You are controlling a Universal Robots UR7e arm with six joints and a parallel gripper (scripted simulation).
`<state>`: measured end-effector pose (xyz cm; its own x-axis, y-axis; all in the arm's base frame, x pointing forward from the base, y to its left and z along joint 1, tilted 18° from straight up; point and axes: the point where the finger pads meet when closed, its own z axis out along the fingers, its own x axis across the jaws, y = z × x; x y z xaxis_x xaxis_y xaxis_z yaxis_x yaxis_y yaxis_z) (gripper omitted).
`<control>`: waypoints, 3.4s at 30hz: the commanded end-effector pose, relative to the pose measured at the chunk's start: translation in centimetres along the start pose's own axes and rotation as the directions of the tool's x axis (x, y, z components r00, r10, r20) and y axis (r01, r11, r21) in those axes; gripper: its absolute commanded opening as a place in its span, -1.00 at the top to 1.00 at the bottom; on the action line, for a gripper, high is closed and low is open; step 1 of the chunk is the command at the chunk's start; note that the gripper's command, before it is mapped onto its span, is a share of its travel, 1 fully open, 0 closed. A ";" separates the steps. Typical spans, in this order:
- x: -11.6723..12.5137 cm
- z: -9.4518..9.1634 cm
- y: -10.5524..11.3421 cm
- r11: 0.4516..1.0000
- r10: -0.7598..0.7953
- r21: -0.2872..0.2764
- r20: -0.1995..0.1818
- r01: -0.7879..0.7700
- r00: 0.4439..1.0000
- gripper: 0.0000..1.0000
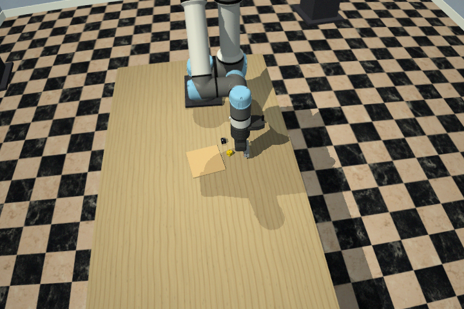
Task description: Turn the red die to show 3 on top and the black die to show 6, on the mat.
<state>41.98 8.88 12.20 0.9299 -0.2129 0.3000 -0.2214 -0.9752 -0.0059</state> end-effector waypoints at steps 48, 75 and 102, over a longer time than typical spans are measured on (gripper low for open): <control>-0.1 -7.9 8.2 1.000 -0.010 0.000 0.010 0.010 1.000 0.19; -2.3 -8.2 17.1 1.000 -0.018 0.000 -0.007 0.018 1.000 0.19; -2.3 -4.1 17.2 1.000 -0.018 0.000 -0.006 0.018 1.000 0.19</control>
<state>34.27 -7.09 17.63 0.9308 -0.1942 0.3098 -0.2047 -0.9788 0.0014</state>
